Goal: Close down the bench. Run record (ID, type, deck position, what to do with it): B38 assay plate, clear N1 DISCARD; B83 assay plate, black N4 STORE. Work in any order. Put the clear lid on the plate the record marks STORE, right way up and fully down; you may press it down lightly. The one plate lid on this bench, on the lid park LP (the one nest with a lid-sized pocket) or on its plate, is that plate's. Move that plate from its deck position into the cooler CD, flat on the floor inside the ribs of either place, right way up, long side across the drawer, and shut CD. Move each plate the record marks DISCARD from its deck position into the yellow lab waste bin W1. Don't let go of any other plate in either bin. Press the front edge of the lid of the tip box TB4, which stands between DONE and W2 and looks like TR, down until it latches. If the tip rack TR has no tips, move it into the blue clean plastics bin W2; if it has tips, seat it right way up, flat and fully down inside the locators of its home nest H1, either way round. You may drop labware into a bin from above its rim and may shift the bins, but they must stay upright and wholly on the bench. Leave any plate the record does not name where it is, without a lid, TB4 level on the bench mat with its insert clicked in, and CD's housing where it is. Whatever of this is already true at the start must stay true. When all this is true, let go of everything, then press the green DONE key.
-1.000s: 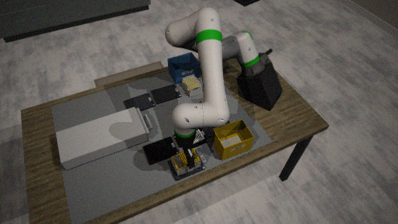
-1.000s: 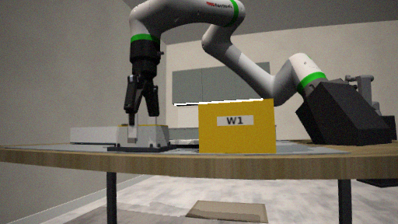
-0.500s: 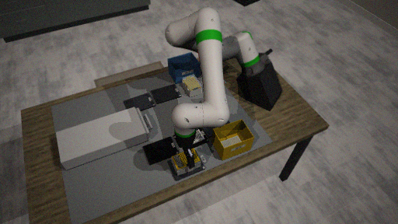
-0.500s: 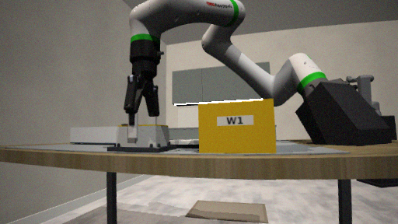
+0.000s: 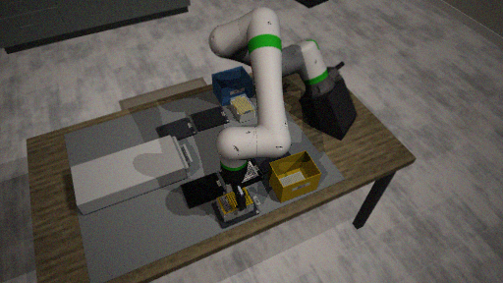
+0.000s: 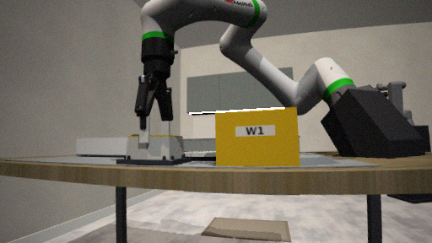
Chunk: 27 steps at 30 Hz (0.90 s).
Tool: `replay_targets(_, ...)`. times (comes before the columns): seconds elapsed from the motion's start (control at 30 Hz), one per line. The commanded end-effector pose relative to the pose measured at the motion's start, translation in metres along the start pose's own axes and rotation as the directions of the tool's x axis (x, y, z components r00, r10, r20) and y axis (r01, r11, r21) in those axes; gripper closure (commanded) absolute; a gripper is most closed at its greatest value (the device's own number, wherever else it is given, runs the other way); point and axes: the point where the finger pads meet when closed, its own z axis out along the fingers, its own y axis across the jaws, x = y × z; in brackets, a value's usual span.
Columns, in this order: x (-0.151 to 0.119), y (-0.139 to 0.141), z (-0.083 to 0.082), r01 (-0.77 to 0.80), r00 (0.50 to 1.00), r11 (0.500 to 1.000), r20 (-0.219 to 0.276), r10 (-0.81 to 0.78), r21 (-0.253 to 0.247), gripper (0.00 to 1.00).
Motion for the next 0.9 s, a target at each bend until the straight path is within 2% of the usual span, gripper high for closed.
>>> replay_targets(0.0,0.000,0.000,-0.004,0.000,1.000,1.000,0.000,0.000,0.000,0.34)
replay_targets(0.87,0.000,0.000,-0.033,0.000,1.000,1.000,0.000,0.000,0.000,0.34)
